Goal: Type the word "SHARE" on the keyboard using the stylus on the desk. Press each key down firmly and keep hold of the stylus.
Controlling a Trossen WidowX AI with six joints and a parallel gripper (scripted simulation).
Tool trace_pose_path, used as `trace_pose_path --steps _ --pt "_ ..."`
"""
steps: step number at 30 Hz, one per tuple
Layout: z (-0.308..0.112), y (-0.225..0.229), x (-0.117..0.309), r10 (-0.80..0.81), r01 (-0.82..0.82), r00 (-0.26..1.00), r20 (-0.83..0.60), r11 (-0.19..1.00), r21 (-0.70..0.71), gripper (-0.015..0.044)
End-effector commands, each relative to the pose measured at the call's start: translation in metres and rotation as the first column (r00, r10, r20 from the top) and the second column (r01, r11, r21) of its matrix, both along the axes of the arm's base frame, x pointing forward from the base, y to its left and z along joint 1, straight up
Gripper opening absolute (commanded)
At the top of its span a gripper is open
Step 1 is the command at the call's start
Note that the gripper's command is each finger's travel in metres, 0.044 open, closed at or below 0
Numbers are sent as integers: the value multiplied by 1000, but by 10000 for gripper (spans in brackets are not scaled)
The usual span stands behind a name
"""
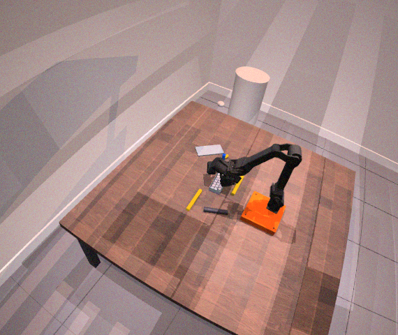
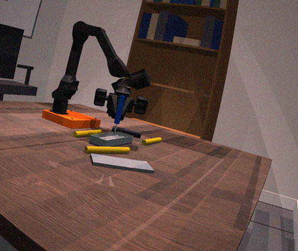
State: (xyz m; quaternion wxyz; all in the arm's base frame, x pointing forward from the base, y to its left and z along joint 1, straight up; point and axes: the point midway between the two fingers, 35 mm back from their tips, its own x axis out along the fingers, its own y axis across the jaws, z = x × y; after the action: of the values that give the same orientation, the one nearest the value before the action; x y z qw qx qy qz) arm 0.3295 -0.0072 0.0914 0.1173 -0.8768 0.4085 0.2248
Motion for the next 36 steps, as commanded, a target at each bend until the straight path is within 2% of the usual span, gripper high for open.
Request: trace_pose_path --steps 1,4,12,23,34,36 --pt "0 0 0 0 0 1000 1 1000 0 65" --pt "0 -3 -2 0 0 1000 0 1000 0 0" --pt "4 -23 -15 4 -4 1000 0 1000 -3 0" --pt "-14 -25 -15 3 -3 1000 -3 1000 0 0" --pt "-15 -25 -15 3 -3 1000 -3 1000 1 0" --pt "-16 -25 -14 3 -3 1000 -3 1000 1 53"
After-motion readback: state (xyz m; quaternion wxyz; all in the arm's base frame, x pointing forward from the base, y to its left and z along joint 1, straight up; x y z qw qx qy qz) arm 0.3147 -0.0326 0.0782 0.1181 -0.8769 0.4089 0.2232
